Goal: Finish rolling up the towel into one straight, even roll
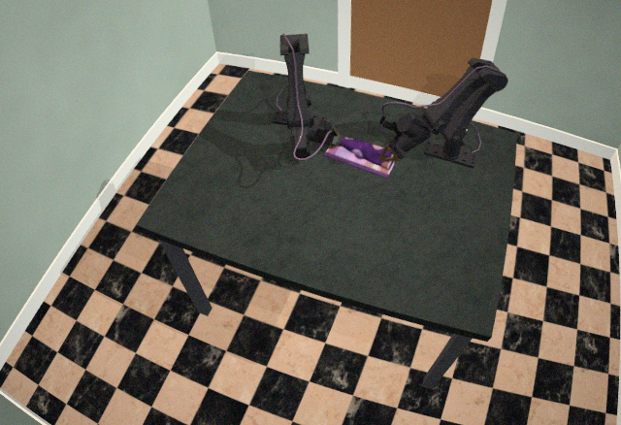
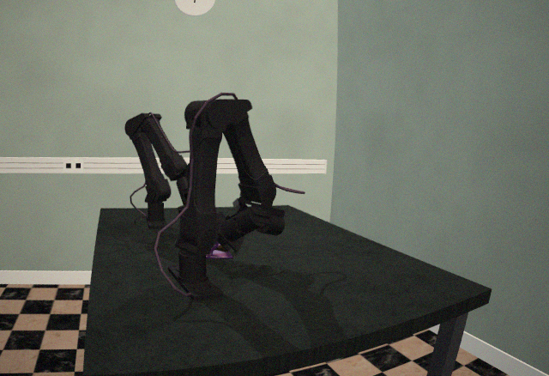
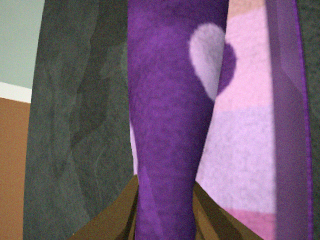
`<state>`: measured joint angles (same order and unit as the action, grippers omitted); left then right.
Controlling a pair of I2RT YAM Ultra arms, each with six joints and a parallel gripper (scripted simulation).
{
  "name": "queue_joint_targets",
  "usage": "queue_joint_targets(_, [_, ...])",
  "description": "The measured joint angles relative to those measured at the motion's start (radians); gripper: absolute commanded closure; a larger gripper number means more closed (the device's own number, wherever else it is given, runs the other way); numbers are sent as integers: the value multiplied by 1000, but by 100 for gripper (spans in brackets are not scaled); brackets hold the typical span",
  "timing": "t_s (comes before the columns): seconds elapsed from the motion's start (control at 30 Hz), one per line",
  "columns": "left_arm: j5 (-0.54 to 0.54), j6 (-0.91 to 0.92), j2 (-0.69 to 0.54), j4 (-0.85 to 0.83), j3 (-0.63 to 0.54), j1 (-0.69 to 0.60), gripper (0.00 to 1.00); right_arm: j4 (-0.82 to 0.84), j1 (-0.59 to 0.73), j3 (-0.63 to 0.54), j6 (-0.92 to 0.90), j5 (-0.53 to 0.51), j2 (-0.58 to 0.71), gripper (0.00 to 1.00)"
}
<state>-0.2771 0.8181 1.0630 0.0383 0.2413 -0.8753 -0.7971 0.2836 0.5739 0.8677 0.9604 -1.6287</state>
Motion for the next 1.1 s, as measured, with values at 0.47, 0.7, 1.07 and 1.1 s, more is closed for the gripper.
queue_joint_targets(0.47, [0, 0, 0, -5, 0, 0, 70, -16, 0, 0, 0, -1, 0, 30])
queue_joint_targets(0.7, [0, 0, 0, -5, 0, 0, 70, -58, 0, 0, 2, 31, 10, 15])
queue_joint_targets(1.07, [-37, -4, 38, 18, 30, 23, 70, -207, -132, 86, 132, -43, 9, 15])
queue_joint_targets(1.1, [-49, -5, 48, 29, 40, 31, 70, -233, -153, 101, 155, -51, 9, 15])
